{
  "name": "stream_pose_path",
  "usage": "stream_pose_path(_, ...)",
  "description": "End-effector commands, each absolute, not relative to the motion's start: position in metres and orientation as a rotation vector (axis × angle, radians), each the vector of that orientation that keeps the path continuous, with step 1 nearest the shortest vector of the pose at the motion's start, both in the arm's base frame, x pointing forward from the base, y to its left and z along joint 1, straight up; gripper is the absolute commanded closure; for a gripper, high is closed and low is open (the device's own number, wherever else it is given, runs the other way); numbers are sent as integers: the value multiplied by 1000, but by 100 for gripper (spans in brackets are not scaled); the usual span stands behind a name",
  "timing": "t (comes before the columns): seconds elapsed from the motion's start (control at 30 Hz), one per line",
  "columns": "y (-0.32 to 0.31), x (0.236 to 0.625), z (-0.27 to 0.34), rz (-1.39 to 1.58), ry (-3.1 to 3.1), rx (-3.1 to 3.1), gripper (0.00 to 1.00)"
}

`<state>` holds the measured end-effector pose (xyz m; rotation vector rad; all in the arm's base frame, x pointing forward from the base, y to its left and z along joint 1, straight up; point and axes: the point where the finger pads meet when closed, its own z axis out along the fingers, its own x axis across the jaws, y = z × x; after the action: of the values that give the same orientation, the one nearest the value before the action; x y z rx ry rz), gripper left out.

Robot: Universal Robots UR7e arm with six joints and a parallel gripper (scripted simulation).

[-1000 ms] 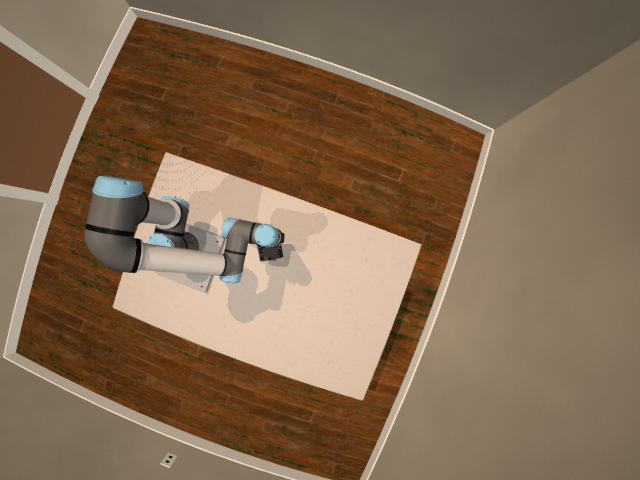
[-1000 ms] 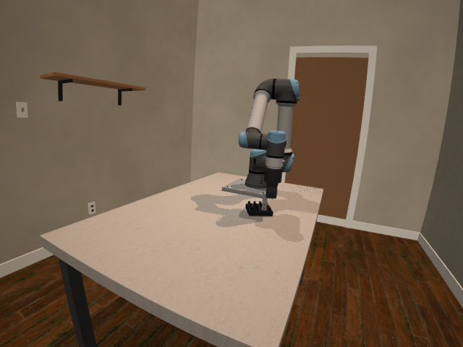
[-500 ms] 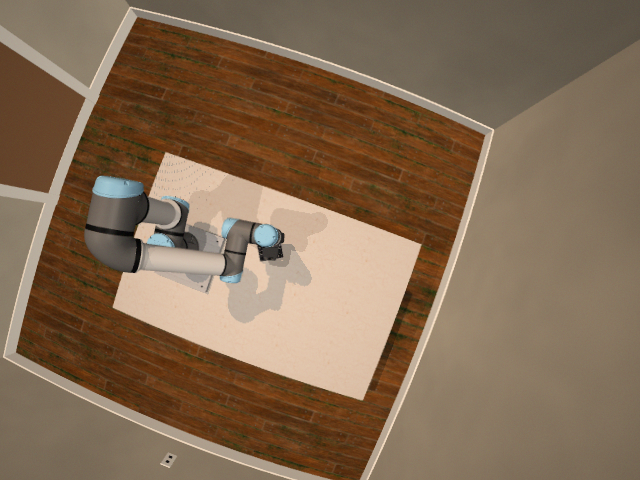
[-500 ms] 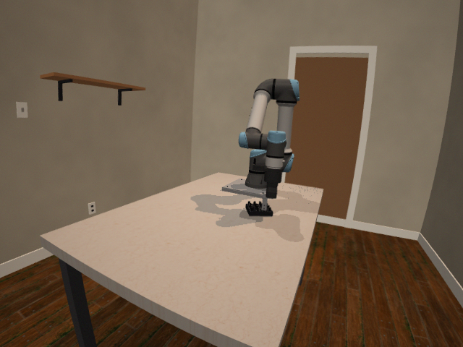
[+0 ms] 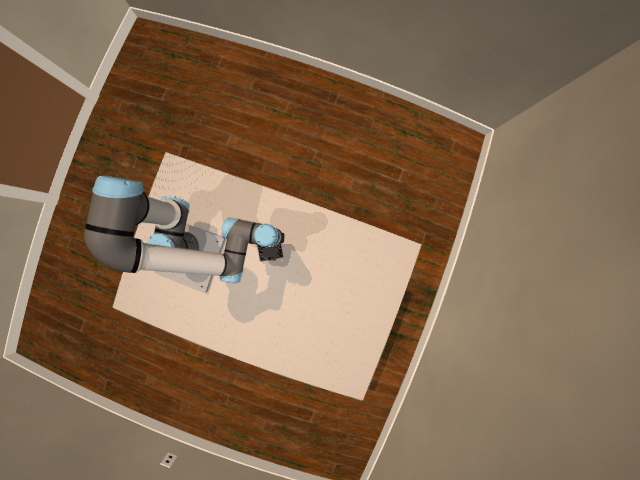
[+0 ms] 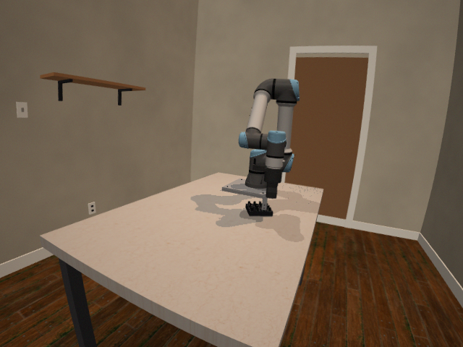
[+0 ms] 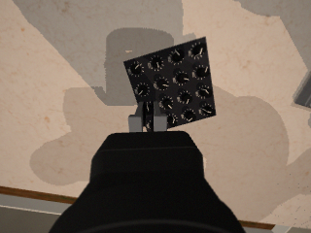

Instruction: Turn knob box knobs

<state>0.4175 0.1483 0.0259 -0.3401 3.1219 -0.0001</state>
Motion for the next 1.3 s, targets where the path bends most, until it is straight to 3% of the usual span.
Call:
stream_pose_path(0.0, 149, 416, 25, -1, 3124, -342, 70)
stream_pose_path(1.27, 149, 418, 26, -1, 3130, -252, 70)
